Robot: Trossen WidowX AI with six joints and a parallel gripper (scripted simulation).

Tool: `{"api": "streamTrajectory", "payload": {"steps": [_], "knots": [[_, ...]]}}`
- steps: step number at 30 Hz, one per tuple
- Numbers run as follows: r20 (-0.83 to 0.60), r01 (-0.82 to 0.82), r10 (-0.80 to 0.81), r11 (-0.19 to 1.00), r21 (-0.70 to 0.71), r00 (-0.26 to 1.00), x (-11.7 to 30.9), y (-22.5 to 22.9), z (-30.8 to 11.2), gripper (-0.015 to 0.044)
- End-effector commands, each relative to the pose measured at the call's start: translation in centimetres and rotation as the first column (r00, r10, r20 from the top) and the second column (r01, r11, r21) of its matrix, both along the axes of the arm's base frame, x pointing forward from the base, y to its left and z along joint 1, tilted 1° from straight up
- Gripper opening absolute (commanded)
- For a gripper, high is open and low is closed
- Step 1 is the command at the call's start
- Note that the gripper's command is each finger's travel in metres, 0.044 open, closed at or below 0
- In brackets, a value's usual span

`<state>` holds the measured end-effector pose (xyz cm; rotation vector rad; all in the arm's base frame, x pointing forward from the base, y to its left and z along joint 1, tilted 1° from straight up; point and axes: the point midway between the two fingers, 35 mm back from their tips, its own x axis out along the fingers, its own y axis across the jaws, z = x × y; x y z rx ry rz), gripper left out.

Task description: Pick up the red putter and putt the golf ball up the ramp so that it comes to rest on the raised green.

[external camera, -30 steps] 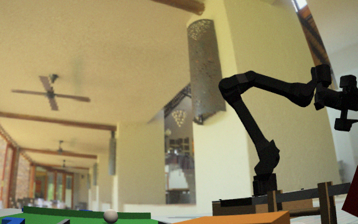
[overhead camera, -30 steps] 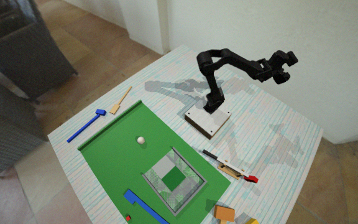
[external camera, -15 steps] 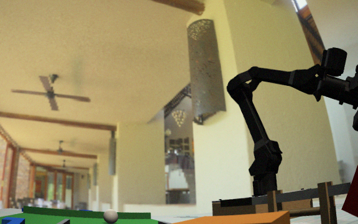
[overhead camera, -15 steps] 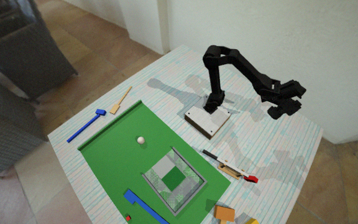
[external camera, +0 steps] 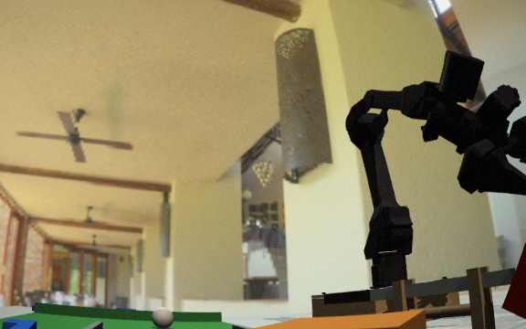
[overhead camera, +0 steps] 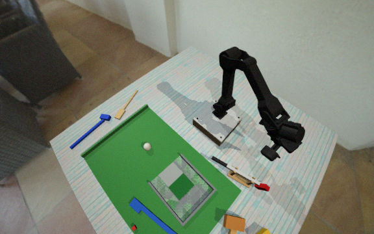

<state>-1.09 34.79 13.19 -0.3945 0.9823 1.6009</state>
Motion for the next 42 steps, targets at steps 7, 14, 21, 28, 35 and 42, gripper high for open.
{"api": "streamTrajectory", "payload": {"steps": [7,14,21,28,35,42], "knots": [[0.333,-0.06,0.12,0.981,-0.184,0.935,13.8,-5.6,-3.7,0.044],[0.396,-0.151,0.279,0.933,-0.326,0.875,19.5,-11.5,-5.2,0.044],[0.376,-0.252,0.419,0.873,-0.418,0.827,22.3,-17.0,-6.0,0.044],[0.376,-0.252,0.419,0.873,-0.418,0.827,22.3,-16.9,-6.0,0.044],[0.376,-0.252,0.419,0.873,-0.418,0.827,22.3,-16.9,-8.2,0.044],[0.376,-0.252,0.419,0.873,-0.418,0.827,22.3,-16.8,-8.8,0.044]]}}
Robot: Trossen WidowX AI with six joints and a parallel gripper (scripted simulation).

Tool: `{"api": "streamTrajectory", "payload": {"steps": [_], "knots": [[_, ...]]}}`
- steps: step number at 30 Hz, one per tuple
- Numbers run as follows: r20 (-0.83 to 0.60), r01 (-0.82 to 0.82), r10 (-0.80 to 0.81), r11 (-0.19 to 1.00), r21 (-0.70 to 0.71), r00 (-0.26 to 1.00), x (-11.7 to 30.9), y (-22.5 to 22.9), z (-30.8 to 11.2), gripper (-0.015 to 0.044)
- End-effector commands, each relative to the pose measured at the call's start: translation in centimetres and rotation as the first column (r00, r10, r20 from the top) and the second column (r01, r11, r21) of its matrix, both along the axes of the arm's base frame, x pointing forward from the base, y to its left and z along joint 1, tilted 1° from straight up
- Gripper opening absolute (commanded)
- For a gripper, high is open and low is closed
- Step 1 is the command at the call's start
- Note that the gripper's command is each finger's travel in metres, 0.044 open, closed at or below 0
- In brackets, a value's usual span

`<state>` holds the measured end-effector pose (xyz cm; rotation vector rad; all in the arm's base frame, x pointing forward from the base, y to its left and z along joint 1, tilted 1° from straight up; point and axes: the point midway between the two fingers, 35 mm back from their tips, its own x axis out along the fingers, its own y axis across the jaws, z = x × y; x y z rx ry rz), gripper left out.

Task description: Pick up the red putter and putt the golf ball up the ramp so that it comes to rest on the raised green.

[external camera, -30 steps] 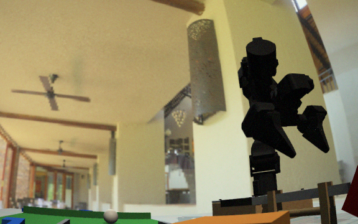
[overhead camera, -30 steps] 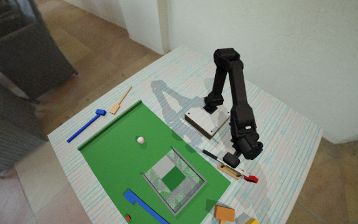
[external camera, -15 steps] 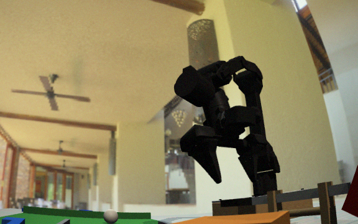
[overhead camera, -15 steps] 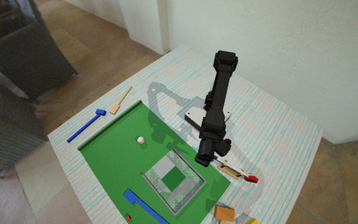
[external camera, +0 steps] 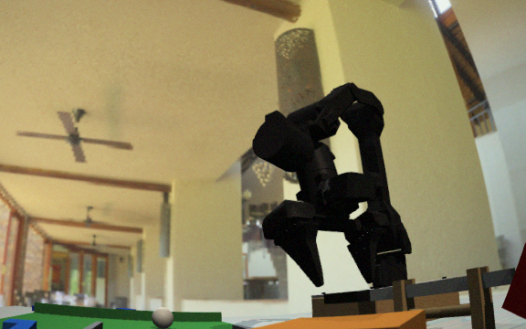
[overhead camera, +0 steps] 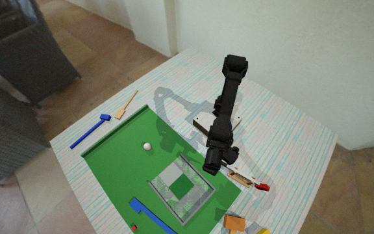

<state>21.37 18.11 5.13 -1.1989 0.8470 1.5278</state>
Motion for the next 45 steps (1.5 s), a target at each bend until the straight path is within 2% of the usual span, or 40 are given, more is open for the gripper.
{"api": "streamTrajectory", "payload": {"steps": [1,5,34,45], "knots": [[-0.005,-0.006,0.006,1.0,-0.008,1.0,-0.1,-0.1,-1.2,0.044],[-0.005,-0.006,0.006,1.0,-0.008,1.0,-0.1,-0.1,-2.7,0.044],[-0.005,-0.006,0.006,1.0,-0.008,1.0,-0.1,-0.1,-5.0,0.044],[-0.001,0.0,0.0,1.0,-0.001,1.0,0.1,0.1,-4.7,0.0151]]}}
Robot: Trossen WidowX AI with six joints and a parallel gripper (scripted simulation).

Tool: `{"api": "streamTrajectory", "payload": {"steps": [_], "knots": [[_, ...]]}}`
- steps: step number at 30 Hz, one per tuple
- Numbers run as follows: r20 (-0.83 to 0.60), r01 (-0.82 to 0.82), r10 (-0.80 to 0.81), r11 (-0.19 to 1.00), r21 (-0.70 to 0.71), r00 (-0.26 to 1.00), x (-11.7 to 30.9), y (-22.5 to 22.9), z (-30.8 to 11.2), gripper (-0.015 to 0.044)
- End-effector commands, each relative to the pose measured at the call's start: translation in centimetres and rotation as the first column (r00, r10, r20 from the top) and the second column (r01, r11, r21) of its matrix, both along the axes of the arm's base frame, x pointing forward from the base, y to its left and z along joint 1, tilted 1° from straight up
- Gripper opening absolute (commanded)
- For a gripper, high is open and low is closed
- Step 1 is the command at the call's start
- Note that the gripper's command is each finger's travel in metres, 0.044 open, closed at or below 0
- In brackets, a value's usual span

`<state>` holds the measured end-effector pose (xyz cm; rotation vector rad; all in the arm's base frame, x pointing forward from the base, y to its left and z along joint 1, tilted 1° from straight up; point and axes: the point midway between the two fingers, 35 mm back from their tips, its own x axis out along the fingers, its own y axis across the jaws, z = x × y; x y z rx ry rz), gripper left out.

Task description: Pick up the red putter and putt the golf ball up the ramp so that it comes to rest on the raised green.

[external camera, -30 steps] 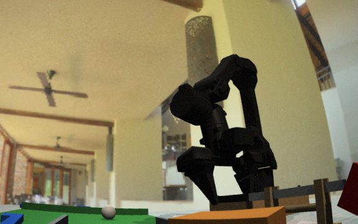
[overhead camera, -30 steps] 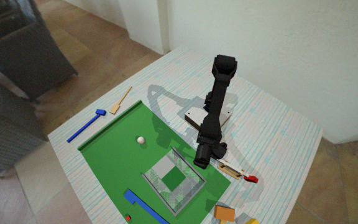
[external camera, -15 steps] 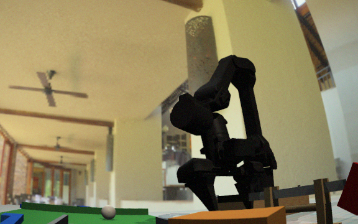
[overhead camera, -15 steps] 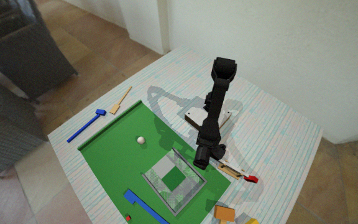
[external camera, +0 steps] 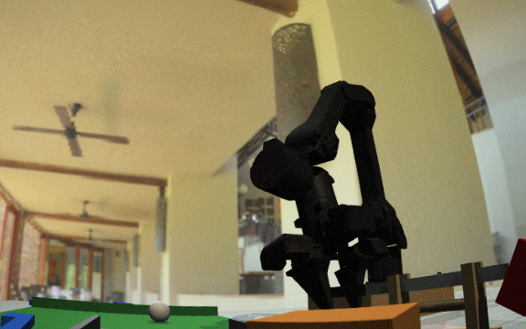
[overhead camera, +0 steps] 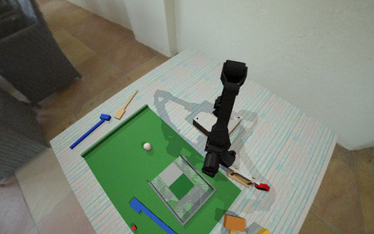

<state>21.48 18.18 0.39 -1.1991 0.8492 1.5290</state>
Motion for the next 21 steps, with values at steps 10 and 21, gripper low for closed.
{"api": "streamTrajectory", "payload": {"steps": [10,21], "knots": [[0.0,0.0,0.0,1.0,0.0,1.0,0.0,0.0,0.0,0.0006],[0.0,0.0,0.0,1.0,0.001,1.0,0.3,0.2,4.8,0.0]]}}
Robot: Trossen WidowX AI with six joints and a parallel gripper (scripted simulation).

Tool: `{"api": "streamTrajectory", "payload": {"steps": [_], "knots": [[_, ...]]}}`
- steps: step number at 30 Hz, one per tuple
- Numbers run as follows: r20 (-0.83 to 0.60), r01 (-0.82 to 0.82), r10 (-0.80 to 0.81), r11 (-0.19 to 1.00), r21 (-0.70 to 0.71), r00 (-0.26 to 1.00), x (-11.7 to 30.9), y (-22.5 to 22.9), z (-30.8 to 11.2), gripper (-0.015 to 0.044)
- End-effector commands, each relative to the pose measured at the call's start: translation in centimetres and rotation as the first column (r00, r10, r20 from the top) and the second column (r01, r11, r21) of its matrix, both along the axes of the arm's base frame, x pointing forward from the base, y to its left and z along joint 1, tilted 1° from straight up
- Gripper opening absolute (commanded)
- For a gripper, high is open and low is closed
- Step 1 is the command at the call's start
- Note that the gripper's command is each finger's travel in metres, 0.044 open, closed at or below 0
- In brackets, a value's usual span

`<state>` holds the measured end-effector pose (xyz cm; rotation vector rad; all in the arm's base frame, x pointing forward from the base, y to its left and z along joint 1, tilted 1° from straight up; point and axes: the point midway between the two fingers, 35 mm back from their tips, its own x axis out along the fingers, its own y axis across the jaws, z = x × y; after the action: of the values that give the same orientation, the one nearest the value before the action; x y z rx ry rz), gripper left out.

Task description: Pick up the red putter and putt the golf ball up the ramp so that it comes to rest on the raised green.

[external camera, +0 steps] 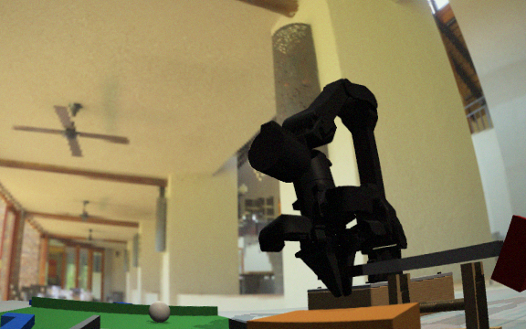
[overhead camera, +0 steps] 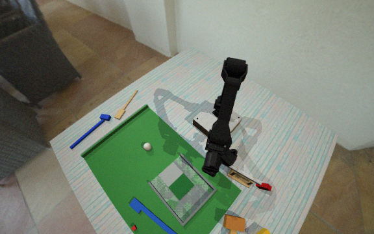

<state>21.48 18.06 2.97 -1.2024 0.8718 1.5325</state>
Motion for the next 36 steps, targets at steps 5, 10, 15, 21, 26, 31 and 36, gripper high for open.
{"api": "streamTrajectory", "payload": {"steps": [5,10,15,21,26,31,36], "knots": [[0.011,-0.001,0.0,1.0,0.017,1.0,0.0,0.2,5.7,0.0],[0.011,0.0,0.0,1.0,0.017,1.0,-0.3,0.0,7.5,0.0],[0.016,0.059,-0.059,0.998,0.004,0.998,0.8,-1.0,6.8,0.0],[0.012,0.202,-0.202,0.979,-0.016,0.979,2.7,-3.6,7.0,0.0],[0.009,0.318,-0.318,0.947,-0.033,0.948,4.1,-6.0,7.1,0.0],[0.008,0.43,-0.43,0.902,-0.049,0.903,5.2,-8.4,7.3,0.0],[0.008,0.535,-0.535,0.843,-0.065,0.845,6.1,-11.0,7.4,0.0]]}}
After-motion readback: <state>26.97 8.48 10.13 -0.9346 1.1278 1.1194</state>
